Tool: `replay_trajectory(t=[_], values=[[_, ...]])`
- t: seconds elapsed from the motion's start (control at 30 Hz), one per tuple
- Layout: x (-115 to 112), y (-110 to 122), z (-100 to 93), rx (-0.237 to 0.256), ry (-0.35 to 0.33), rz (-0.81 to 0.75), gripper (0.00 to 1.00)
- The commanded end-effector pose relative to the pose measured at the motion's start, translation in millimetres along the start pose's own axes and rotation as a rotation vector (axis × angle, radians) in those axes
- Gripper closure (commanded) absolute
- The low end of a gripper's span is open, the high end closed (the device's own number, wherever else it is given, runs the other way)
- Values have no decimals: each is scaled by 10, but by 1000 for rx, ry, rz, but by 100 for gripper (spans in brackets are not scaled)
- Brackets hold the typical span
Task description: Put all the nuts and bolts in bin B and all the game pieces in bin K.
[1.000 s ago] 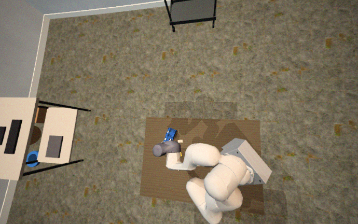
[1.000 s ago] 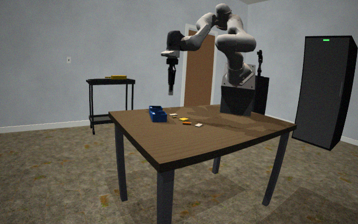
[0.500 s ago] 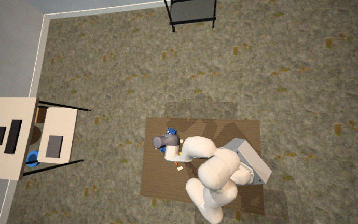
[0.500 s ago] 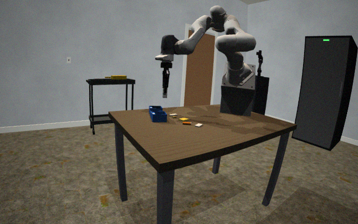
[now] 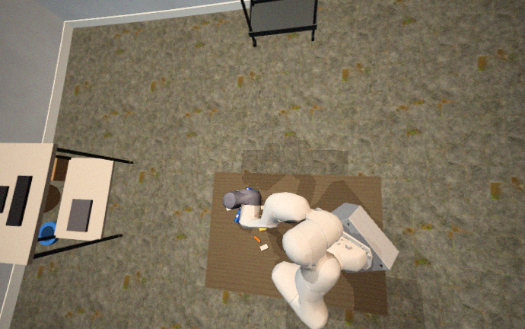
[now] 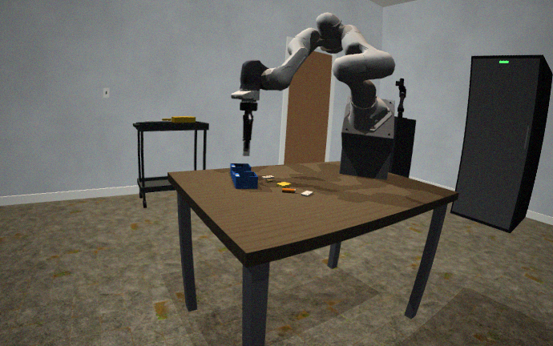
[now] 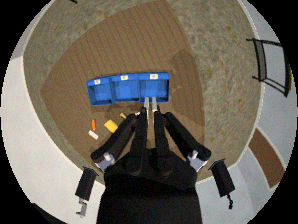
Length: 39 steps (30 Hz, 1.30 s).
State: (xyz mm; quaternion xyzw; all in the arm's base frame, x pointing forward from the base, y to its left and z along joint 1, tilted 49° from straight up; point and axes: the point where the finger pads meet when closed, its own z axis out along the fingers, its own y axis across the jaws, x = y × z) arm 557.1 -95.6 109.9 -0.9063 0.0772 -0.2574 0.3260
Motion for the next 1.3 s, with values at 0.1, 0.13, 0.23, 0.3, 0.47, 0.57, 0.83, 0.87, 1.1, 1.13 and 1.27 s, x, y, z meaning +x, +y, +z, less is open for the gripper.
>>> replay_trajectory(t=[0.1,0.13,0.23,0.3,0.47,0.57,0.83,0.87,1.1,1.13,1.27], values=[[172,138,161,4,2,-26,95],[172,138,161,4,2,-26,95],[172,138,161,4,2,-26,95],[172,138,161,4,2,-26,95],[172,138,214,4,2,-26,95],[172,138,294,4,2,-26,95],[172,137,507,4,2,-26,95],[172,137,534,4,2,-26,95],[173,136,667,4,2,-26,95],[173,136,694,4,2,-26,95],[173,136,755,4,2,-26,95]])
